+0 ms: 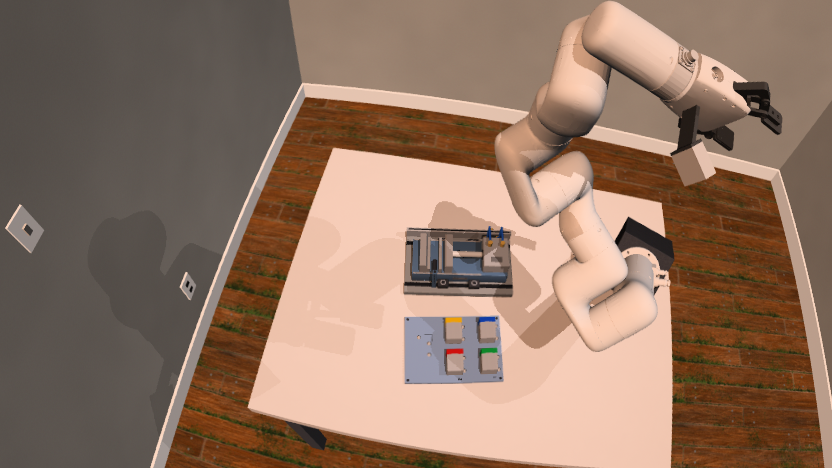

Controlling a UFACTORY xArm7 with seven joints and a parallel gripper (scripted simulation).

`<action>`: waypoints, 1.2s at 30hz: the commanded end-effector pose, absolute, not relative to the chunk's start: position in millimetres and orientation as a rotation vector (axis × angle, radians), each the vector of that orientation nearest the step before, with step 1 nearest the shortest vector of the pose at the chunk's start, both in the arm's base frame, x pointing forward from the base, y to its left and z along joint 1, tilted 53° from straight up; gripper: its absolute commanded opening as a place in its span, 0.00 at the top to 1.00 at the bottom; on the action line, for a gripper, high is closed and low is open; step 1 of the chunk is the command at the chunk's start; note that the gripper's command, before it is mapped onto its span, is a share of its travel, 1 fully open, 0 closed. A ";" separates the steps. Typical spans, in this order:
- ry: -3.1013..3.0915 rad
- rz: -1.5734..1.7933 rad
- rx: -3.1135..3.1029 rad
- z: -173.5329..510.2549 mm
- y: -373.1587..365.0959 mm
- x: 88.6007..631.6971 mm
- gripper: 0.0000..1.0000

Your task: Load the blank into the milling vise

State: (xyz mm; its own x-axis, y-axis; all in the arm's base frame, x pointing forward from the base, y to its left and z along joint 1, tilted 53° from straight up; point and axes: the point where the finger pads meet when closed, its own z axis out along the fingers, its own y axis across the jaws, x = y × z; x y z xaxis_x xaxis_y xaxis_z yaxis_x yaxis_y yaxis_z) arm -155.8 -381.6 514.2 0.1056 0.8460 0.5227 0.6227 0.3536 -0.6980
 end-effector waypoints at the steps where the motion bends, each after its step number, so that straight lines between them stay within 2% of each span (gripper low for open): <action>1: -1.599 0.275 -1.352 514.3 -381.6 -156.5 0.00; 17: -1.599 0.275 -1.352 514.3 -381.6 -156.5 0.00; 18: -1.599 0.275 -1.352 514.3 -381.6 -156.5 0.60; 36: -1.599 0.275 -1.352 514.3 -381.6 -156.5 0.60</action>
